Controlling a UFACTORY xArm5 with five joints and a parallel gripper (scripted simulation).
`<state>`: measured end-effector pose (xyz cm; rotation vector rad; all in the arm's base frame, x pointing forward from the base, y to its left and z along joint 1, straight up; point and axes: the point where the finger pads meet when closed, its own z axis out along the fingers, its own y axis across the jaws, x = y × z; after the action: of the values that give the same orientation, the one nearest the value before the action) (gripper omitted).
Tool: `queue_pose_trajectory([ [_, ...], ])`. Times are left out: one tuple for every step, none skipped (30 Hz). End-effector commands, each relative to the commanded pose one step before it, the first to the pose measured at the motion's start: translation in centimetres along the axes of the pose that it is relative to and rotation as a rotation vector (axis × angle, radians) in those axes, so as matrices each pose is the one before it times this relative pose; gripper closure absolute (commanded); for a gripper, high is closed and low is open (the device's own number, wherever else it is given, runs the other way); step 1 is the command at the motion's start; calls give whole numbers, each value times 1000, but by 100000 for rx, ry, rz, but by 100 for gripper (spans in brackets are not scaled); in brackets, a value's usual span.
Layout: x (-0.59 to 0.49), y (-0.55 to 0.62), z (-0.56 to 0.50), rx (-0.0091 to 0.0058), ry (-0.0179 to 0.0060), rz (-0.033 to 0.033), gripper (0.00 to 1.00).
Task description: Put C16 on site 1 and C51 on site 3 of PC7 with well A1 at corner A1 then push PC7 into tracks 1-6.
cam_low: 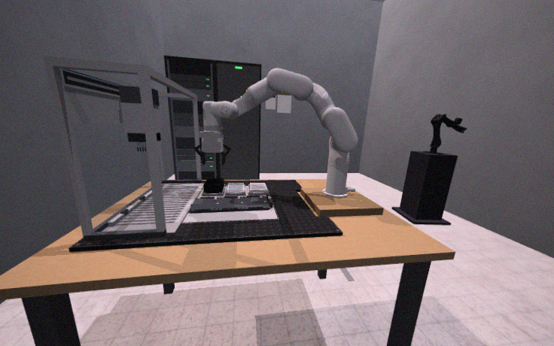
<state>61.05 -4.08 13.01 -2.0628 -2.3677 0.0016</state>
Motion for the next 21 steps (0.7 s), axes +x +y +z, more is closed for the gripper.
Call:
queue_pose_trajectory([
  [-29, 136, 437, -467, -386, 0, 0],
  [0, 0, 167, 0, 0, 0, 0],
  [0, 0, 167, 0, 0, 0, 0],
  [0, 0, 167, 0, 0, 0, 0],
  [0, 0, 167, 0, 0, 0, 0],
  [0, 0, 0, 0, 0, 0, 0],
  [0, 0, 0, 0, 0, 0, 0],
  [0, 0, 167, 0, 0, 0, 0],
  [0, 0, 167, 0, 0, 0, 0],
  [0, 0, 167, 0, 0, 0, 0],
  [0, 0, 167, 0, 0, 0, 0],
  [0, 0, 167, 0, 0, 0, 0],
  [0, 0, 167, 0, 0, 0, 0],
  [0, 0, 167, 0, 0, 0, 0],
  [0, 0, 167, 0, 0, 0, 0],
  [0, 0, 167, 0, 0, 0, 0],
  [0, 0, 167, 0, 0, 0, 0],
  [0, 0, 167, 0, 0, 0, 0],
  [0, 0, 167, 0, 0, 0, 0],
  [0, 0, 167, 0, 0, 0, 0],
  [0, 0, 167, 0, 0, 0, 0],
])
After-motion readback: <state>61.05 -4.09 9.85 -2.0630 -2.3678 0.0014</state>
